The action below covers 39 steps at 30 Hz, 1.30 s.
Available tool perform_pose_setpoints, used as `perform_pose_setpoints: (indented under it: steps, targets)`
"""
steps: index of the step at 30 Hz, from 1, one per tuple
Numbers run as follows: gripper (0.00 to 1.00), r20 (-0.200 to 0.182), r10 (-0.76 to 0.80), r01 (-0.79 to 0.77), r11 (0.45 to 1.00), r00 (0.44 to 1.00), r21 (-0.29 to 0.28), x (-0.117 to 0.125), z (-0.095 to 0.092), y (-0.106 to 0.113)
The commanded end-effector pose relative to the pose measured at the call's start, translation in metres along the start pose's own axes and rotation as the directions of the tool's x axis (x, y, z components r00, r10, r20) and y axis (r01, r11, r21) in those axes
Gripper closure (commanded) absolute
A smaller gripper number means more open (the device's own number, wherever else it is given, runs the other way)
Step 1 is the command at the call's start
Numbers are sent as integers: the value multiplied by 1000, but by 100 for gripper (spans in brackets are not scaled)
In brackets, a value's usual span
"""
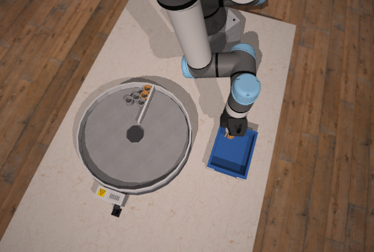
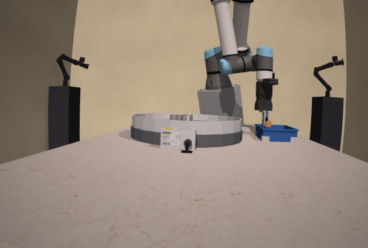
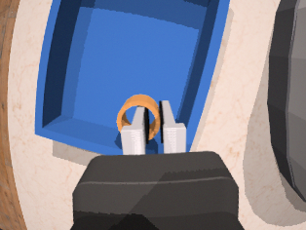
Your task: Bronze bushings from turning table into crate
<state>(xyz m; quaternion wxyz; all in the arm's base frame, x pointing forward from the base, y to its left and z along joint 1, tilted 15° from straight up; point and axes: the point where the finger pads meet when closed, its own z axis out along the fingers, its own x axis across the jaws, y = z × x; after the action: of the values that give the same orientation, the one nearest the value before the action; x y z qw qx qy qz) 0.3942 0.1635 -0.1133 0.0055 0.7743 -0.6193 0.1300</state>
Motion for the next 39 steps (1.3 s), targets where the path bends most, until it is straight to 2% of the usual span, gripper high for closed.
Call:
perform_pose_setpoints:
  steps: [1, 5, 10, 22, 27, 39]
  targets:
    - [100, 0, 0, 0, 1000, 1000, 2, 0, 0, -1]
    - [100, 0, 0, 0, 1000, 1000, 2, 0, 0, -1]
    - [100, 0, 0, 0, 1000, 1000, 2, 0, 9, -1]
    - [100, 0, 0, 0, 1000, 1000, 2, 0, 9, -1]
    - [100, 0, 0, 0, 1000, 1000, 2, 0, 17, -1]
    - [100, 0, 0, 0, 1000, 1000, 2, 0, 17, -1]
